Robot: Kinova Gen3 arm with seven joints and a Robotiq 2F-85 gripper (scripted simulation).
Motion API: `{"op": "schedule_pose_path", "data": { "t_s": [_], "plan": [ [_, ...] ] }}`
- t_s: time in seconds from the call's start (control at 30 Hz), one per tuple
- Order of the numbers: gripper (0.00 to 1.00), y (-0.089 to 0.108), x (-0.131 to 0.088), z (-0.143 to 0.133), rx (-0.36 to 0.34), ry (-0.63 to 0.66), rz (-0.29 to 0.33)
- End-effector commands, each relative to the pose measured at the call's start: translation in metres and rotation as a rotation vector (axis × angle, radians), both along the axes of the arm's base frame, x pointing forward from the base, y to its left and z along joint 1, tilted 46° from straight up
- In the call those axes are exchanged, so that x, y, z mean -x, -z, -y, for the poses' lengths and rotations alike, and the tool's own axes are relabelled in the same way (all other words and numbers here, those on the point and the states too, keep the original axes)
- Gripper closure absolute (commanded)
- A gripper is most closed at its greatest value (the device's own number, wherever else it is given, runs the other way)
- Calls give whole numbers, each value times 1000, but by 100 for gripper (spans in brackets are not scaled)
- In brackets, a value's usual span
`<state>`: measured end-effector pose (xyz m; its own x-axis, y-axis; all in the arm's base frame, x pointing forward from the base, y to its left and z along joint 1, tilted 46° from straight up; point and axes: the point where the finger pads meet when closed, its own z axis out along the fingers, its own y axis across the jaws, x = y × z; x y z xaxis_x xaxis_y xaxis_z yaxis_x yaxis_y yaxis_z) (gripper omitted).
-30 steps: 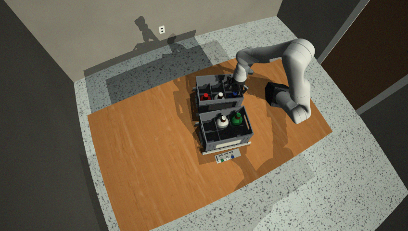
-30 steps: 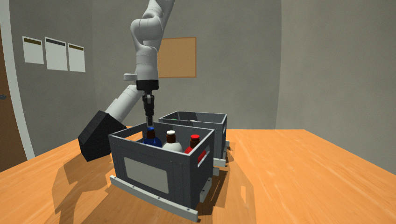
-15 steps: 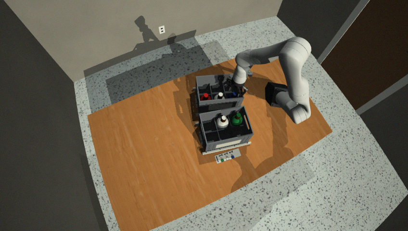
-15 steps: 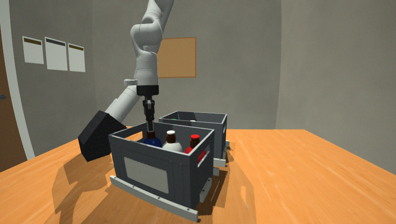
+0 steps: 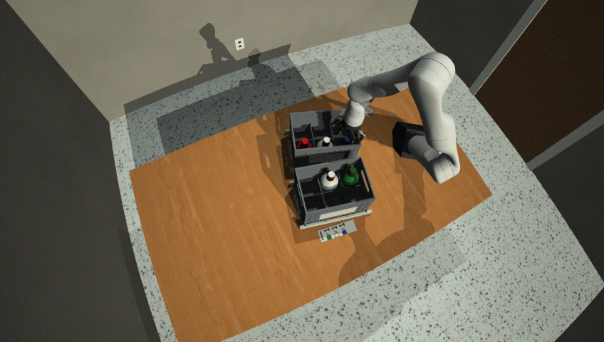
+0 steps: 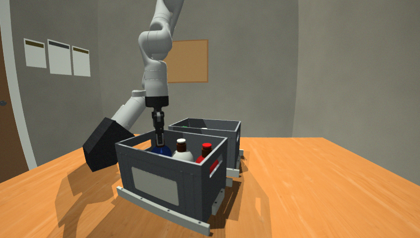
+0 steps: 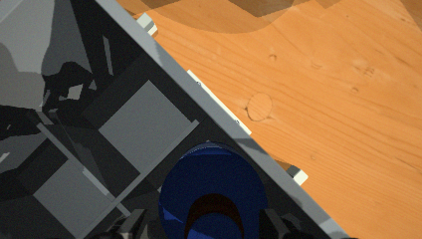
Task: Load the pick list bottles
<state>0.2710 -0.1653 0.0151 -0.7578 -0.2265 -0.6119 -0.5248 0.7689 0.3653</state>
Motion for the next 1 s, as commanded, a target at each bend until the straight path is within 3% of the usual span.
{"op": "schedule_pose_path", "data": {
  "t_s": [0.0,0.53,0.57,0.97],
  "plan": [
    [33,3,-3,-6,-4,-4,3],
    [33,3,-2,-3,-4,-2,0],
    [52,-1,1,0,-4,-2,0],
    [52,0,0,-1,-4,-2,0]
  ]
}}
